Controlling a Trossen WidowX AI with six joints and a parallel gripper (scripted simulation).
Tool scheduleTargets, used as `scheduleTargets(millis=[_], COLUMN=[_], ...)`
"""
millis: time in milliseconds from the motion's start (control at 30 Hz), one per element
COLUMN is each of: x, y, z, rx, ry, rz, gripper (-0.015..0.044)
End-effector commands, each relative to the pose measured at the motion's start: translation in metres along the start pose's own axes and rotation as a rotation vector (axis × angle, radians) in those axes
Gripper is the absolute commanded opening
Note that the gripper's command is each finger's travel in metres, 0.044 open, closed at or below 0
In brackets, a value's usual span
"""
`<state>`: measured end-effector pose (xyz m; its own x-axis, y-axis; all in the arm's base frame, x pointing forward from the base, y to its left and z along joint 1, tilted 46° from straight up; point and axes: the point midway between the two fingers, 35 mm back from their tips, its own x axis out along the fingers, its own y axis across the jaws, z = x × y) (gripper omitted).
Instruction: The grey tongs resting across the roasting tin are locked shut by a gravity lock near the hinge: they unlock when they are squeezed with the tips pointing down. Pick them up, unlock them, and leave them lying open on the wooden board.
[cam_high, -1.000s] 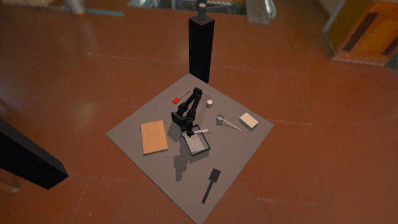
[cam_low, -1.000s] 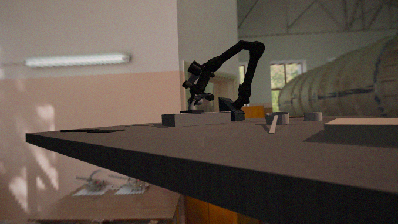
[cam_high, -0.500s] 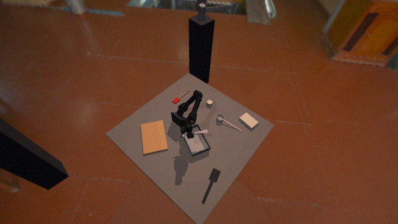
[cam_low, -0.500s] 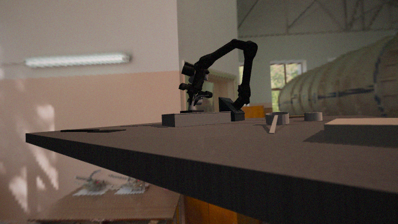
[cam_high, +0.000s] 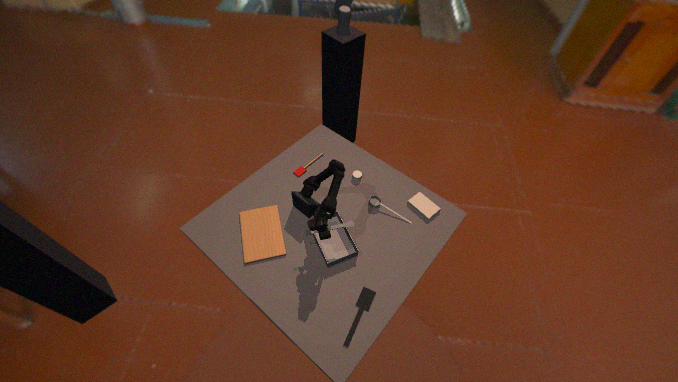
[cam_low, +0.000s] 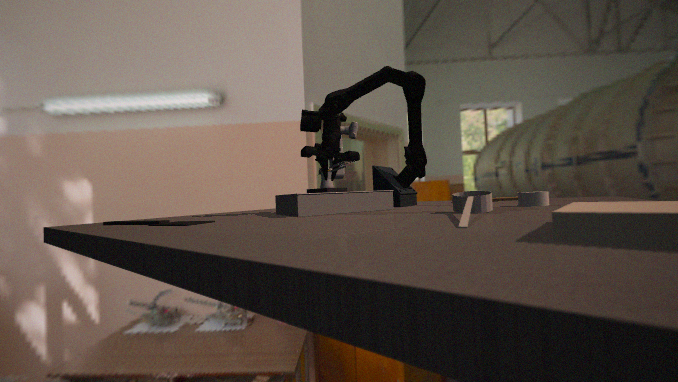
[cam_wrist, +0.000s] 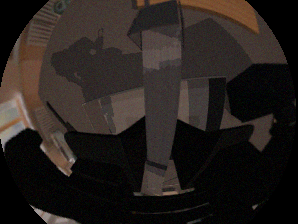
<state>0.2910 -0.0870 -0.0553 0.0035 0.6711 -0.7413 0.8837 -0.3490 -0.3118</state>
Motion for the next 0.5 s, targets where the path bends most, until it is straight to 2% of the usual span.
scheduleTargets(millis=[0, 467], x=[-0.0017, -0.0022], y=[0.0018, 0.0], z=[-0.0002, 0.0014], rx=[-0.009, -0.014], ry=[0.001, 0.012], rz=[-0.051, -0.097], gripper=[-0.015, -0.015])
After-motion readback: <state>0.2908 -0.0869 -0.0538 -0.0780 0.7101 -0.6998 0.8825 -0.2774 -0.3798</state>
